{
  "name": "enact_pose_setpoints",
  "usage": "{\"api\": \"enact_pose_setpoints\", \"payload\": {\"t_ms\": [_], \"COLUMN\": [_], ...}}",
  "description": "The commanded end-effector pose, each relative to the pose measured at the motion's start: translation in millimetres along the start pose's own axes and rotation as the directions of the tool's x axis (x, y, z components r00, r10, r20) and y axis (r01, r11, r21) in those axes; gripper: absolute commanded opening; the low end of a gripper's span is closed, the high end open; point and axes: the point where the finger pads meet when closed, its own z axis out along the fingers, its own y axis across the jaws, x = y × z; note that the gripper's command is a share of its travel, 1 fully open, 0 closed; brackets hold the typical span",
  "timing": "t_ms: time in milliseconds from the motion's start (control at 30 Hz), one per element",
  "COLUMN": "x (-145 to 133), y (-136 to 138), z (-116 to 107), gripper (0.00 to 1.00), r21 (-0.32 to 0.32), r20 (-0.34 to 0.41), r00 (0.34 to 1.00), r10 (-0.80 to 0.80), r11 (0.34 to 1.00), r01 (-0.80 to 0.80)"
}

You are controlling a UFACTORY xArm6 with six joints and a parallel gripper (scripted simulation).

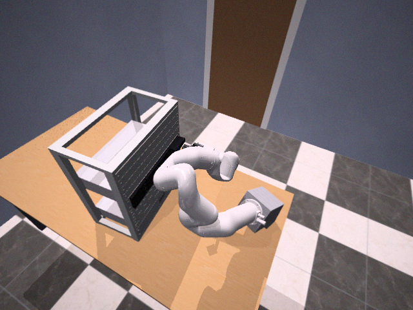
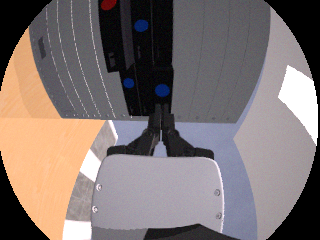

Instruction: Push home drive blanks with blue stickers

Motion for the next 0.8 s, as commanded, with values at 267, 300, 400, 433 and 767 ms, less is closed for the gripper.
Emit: {"api": "enact_pose_setpoints", "payload": {"t_ms": [267, 300, 400, 433, 767], "x": [-0.9, -0.8, -0.8, -0.7, -0.7], "y": [1.2, 1.2, 1.2, 1.2, 1.2], "z": [3.5, 4.5, 5.6, 6.6, 7.8], "gripper": [0.0, 0.0, 0.0, 0.0, 0.0], "r21": [-0.002, -0.002, -0.002, -0.002, -0.002], "r20": [0.002, 0.002, 0.002, 0.002, 0.002], "r00": [1.0, 1.0, 1.0, 1.0, 1.0], "r10": [-0.002, -0.002, -0.002, -0.002, -0.002], "r11": [1.0, 1.0, 1.0, 1.0, 1.0], "r01": [0.002, 0.002, 0.002, 0.002, 0.002]}}
